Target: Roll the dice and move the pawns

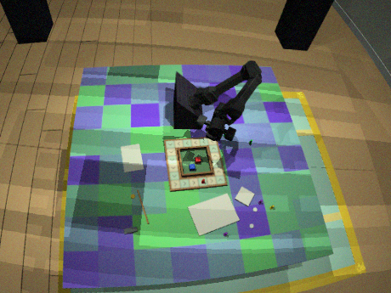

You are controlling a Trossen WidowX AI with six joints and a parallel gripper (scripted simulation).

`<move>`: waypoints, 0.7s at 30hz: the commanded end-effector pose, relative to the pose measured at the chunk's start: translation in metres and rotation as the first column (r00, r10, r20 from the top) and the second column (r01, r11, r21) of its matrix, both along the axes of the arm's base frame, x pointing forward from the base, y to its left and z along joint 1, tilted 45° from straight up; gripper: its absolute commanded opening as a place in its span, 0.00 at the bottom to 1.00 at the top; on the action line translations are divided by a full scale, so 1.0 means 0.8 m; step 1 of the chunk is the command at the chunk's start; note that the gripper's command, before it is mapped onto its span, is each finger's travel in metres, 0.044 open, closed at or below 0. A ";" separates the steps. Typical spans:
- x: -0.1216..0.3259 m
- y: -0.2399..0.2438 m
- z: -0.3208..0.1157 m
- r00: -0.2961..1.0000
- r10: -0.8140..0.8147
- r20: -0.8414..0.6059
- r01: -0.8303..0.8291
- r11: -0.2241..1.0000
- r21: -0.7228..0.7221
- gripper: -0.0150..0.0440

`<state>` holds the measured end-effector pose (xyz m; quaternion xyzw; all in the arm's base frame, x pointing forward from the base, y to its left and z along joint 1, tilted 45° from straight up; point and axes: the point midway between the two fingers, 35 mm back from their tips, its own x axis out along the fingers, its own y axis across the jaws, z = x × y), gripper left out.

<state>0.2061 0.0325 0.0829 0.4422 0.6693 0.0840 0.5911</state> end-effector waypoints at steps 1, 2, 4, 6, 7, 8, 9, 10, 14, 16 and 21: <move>0.000 -0.013 -0.028 1.000 0.000 -0.020 0.000 1.000 -0.004 0.25; 0.000 -0.016 -0.033 1.000 -0.001 -0.021 0.001 1.000 -0.005 0.25; 0.000 -0.021 -0.044 1.000 -0.004 -0.024 0.004 1.000 -0.006 0.25; 0.000 -0.027 -0.055 1.000 -0.007 -0.027 0.007 1.000 -0.007 0.25; -0.001 -0.030 -0.061 1.000 -0.009 -0.028 0.008 1.000 -0.007 0.25; -0.001 -0.032 -0.066 1.000 -0.010 -0.029 0.010 1.000 -0.007 0.25; -0.002 -0.035 -0.072 0.999 -0.011 -0.031 0.011 1.000 -0.007 0.25; -0.004 -0.037 -0.077 0.999 -0.007 -0.032 0.007 1.000 -0.008 0.25; -0.011 -0.046 -0.098 0.999 0.010 -0.035 -0.010 1.000 -0.012 0.25; -0.014 -0.049 -0.106 0.999 0.016 -0.037 -0.016 1.000 -0.013 0.25; -0.021 -0.057 -0.130 0.999 0.019 -0.034 -0.019 1.000 -0.011 0.25</move>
